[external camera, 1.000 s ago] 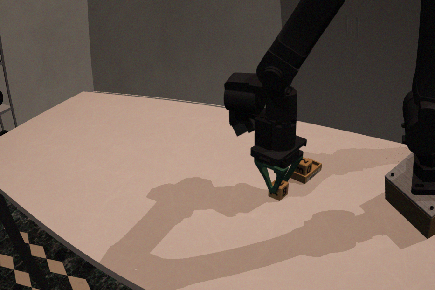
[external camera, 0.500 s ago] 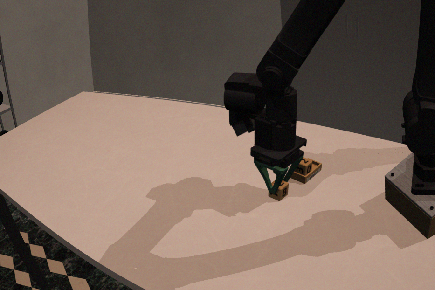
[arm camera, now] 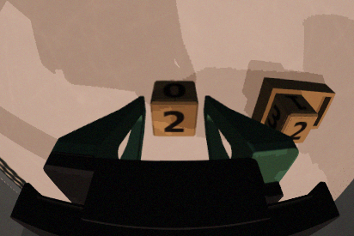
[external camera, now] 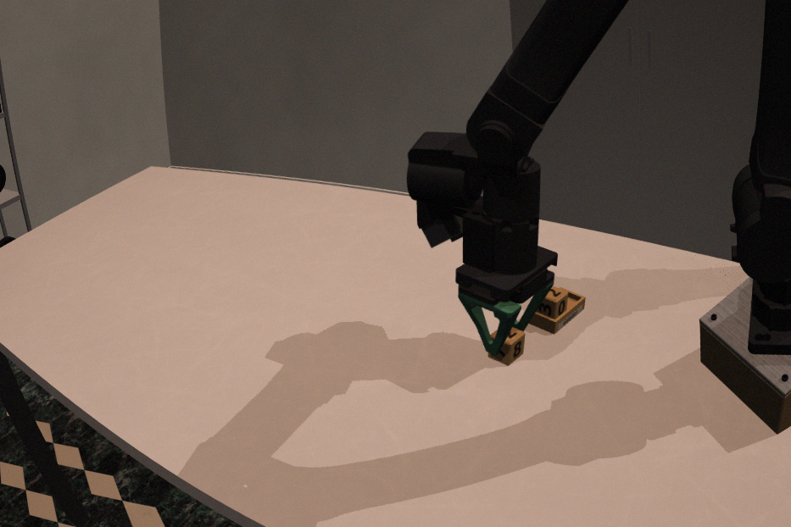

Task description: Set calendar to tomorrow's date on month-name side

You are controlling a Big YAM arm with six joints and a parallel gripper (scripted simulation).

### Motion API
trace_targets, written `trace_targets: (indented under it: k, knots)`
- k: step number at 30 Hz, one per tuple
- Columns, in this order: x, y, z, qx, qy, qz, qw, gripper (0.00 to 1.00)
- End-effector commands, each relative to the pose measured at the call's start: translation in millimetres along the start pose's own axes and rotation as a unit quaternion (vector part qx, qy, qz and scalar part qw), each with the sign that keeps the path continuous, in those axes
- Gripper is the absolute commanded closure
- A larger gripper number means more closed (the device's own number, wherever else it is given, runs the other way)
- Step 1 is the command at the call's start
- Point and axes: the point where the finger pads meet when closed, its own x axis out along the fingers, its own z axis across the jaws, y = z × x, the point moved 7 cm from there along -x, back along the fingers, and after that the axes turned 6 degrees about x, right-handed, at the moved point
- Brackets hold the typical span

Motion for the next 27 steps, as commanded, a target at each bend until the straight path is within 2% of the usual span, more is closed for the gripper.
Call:
trace_targets:
  k: [1,7,10,14,27]
  knots:
    - [4.3,-3,-2,0.006,0.001,0.001,1.000,0.55]
    - [-1.3,-6,-4,0.007,0.003,0.004,1.000,0.55]
    - [-22.6,-18,6,-0.003,-0.008,-0.021,1.000,0.55]
    - [-30.4,-18,6,-0.003,-0.008,-0.022,1.000,0.55]
    - [-100.2,-18,7,-0.005,-0.008,-0.026,1.000,0.55]
